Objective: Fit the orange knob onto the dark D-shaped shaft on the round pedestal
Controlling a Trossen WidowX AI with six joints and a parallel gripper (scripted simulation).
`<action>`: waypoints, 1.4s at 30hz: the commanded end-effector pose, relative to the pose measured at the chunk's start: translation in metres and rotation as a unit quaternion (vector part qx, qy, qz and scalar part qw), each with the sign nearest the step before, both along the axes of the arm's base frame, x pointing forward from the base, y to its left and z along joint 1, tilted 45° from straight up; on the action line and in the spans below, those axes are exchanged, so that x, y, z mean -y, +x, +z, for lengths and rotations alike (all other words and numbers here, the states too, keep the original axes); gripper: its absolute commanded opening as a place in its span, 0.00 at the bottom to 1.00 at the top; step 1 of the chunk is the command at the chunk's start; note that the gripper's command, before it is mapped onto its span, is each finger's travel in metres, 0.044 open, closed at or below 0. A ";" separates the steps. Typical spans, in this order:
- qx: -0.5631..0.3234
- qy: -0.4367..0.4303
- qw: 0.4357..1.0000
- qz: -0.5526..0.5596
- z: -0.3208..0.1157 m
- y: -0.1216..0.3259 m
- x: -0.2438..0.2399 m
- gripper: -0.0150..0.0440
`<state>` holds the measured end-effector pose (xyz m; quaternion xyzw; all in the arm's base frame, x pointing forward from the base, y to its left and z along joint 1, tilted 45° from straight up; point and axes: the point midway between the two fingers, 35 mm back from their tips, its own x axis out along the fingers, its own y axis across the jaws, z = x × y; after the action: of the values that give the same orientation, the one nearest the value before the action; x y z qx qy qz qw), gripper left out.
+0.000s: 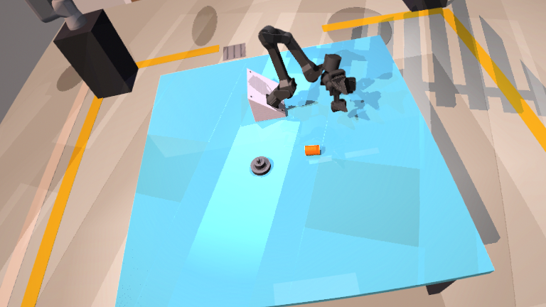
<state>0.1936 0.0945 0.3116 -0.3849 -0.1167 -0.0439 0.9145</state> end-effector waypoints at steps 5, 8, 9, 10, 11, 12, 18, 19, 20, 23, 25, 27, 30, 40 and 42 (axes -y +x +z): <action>-0.053 0.028 0.997 0.055 -0.010 0.034 -0.027 1.00; -0.145 0.081 0.982 0.087 -0.036 0.066 -0.039 1.00; -0.183 0.106 0.973 0.091 -0.048 0.076 -0.040 1.00; -0.223 0.135 0.961 0.092 -0.060 0.085 -0.039 1.00; -0.261 0.164 0.947 0.091 -0.072 0.092 -0.039 1.00; -0.282 0.182 0.938 0.088 -0.079 0.095 -0.038 1.00; -0.415 0.314 0.853 0.046 -0.122 0.110 -0.026 1.00; -0.437 0.340 0.832 0.034 -0.129 0.111 -0.024 1.00; -0.459 0.368 0.809 0.020 -0.137 0.112 -0.020 1.00; -0.517 0.458 0.722 -0.035 -0.158 0.111 -0.010 1.00; -0.549 0.524 0.646 -0.083 -0.172 0.108 -0.002 1.00; -0.571 0.594 0.549 -0.141 -0.183 0.103 0.007 1.00; -0.574 0.698 0.349 -0.249 -0.194 0.092 0.020 1.00; -0.449 0.775 -0.103 -0.432 -0.183 0.083 0.044 1.00; -0.449 0.775 -0.103 -0.432 -0.183 0.083 0.044 1.00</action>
<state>0.2867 0.0772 0.1193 0.4065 0.5963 -0.0744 0.6882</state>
